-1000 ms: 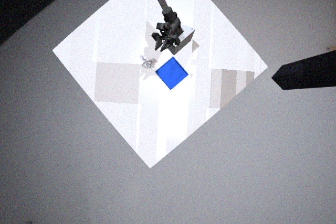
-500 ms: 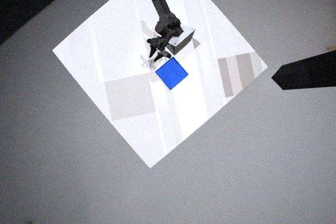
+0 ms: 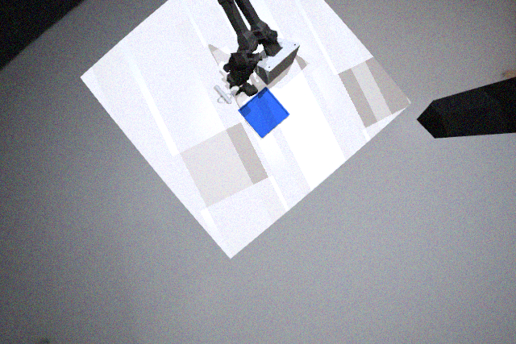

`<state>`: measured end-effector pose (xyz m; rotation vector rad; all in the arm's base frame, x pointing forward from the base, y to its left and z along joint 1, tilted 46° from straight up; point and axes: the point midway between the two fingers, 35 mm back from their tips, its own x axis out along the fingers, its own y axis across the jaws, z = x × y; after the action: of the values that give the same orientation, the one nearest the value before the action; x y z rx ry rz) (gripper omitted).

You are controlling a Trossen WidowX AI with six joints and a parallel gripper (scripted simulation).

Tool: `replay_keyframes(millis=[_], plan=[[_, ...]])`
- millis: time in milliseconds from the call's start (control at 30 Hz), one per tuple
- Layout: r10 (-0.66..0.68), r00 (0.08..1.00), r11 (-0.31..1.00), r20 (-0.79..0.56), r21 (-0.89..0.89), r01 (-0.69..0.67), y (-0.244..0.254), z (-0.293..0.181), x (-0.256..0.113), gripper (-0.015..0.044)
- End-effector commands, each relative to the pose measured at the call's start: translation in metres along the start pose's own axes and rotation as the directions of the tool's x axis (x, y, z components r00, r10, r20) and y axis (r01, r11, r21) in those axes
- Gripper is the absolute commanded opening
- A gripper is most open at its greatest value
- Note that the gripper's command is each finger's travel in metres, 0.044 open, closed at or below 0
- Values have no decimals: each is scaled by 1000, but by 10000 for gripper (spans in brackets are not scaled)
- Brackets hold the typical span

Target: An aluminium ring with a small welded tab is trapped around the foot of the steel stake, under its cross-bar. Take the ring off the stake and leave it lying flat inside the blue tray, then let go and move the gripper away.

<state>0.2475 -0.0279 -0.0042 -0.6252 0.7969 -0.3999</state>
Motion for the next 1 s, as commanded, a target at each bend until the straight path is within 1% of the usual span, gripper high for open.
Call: replay_keyframes(millis=[0, 133, 200, 433, 967], plan=[[-23, 995, 999, -98, -40, 19, -8, -21, 11, 200], [-51, 975, 996, -216, -77, 35, -18, -49, 20, 200], [-55, 970, 996, -236, -83, 36, -20, -53, 22, 200], [-54, 970, 996, -237, -82, 35, -20, -54, 25, 200], [-52, 970, 996, -239, -82, 34, -21, -59, 51, 200]])
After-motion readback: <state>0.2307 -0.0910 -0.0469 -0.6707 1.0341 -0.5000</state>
